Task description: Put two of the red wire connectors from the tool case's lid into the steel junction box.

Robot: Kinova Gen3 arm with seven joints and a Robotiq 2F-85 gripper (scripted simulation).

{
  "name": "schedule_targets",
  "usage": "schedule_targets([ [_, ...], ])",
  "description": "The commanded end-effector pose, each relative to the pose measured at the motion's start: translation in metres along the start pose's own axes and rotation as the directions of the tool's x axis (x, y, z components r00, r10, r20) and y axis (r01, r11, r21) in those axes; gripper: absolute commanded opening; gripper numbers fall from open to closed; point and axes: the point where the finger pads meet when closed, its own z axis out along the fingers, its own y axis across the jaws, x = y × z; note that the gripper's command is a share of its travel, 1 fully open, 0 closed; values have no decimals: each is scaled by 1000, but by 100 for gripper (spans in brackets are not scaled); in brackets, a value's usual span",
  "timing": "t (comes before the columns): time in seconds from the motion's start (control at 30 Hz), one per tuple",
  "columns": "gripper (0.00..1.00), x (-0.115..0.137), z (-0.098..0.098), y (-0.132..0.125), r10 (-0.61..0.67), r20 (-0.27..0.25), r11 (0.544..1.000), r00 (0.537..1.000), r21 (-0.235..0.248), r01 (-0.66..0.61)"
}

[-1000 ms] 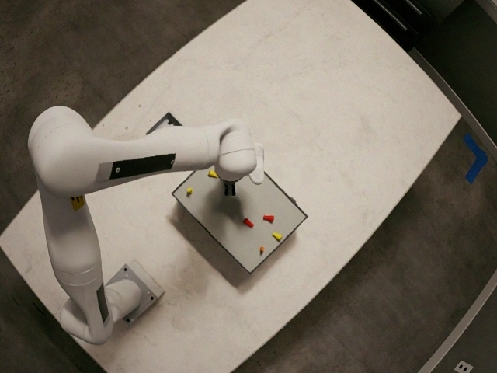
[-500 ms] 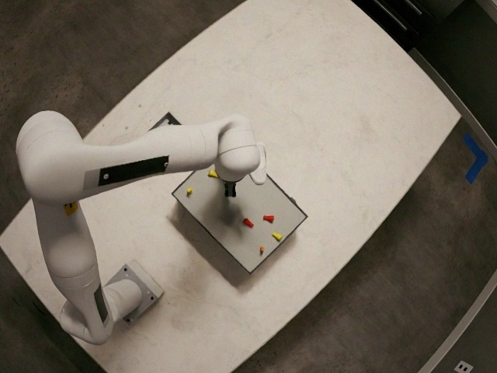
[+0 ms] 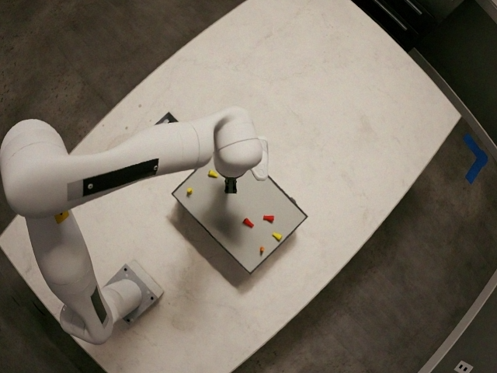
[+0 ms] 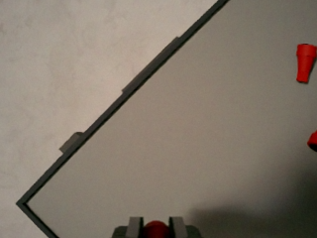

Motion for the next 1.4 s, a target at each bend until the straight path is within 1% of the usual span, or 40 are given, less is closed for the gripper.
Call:
schedule_targets([
  [0.0, 19, 0, -2, -1, -2, -2, 1000, 1000, 4, 2],
  [0.33, 19, -2, -2, -2, -2, -2, 1000, 1000, 4, 2],
  [0.57, 19, -17, -2, -12, -2, -2, 1000, 1000, 4, 2],
  [0.77, 19, -46, -2, -31, -2, -2, 1000, 1000, 4, 2],
  [0.83, 19, -46, -2, -31, -2, -2, 1000, 1000, 4, 2],
  [1.33, 19, -148, -2, -96, -2, -2, 1000, 1000, 4, 2],
  [1.37, 19, -148, -2, -96, -2, -2, 1000, 1000, 4, 2],
])
